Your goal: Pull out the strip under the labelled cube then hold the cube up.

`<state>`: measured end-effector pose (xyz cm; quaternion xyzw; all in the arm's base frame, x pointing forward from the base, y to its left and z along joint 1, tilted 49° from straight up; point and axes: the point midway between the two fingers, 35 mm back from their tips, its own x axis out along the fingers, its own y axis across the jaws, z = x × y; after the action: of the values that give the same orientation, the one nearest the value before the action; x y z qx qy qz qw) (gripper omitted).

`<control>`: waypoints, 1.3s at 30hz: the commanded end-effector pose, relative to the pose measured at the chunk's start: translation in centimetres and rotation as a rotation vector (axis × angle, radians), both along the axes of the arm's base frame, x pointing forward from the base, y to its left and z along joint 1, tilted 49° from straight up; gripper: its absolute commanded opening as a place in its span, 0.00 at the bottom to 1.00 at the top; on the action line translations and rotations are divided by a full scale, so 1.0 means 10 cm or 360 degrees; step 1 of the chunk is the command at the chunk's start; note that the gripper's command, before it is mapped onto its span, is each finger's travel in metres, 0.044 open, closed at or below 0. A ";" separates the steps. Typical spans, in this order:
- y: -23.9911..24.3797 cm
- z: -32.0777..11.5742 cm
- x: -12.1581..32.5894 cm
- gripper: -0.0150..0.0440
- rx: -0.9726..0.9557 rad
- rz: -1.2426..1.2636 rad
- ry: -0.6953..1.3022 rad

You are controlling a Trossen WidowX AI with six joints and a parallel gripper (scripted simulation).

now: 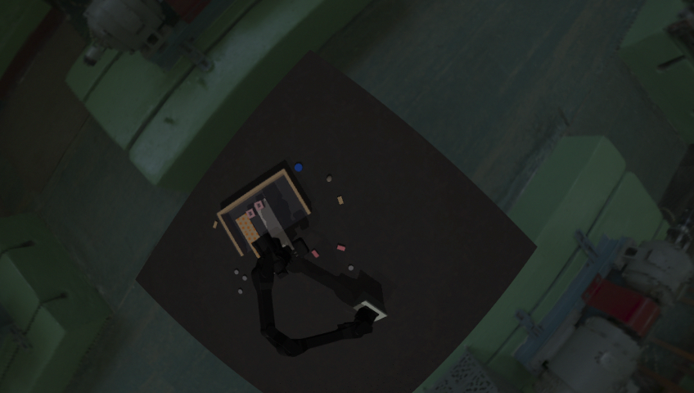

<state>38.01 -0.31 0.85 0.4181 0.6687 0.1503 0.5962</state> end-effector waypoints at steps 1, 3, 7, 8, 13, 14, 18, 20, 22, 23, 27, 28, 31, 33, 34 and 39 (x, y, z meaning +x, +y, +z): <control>0.07 -0.06 -0.01 0.25 0.0011 0.0002 0.0016; 0.10 -0.08 -0.01 0.25 0.0012 0.0002 0.0016; 0.15 -0.12 -0.01 0.25 0.0013 0.0003 0.0016; 0.16 -0.13 -0.01 0.25 0.0014 0.0003 0.0016; 0.20 -0.16 -0.01 0.25 0.0015 0.0003 0.0016; 0.20 -0.16 -0.01 0.25 0.0015 0.0003 0.0016; 0.20 -0.16 -0.01 0.25 0.0015 0.0003 0.0016; 0.20 -0.16 -0.01 0.25 0.0015 0.0003 0.0016; 0.20 -0.16 -0.01 0.25 0.0015 0.0003 0.0016; 0.20 -0.16 -0.01 0.25 0.0015 0.0003 0.0016; 0.20 -0.16 -0.01 0.25 0.0015 0.0003 0.0016; 0.20 -0.17 -0.01 0.25 0.0015 0.0003 0.0016; 0.21 -0.17 -0.01 0.25 0.0015 0.0003 0.0016; 0.21 -0.17 -0.01 0.25 0.0015 0.0003 0.0016; 0.21 -0.17 -0.01 0.25 0.0015 0.0003 0.0016; 0.21 -0.17 0.00 0.25 0.0015 0.0003 0.0016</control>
<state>37.98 1.66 -0.82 0.4190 0.6709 0.1515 0.5928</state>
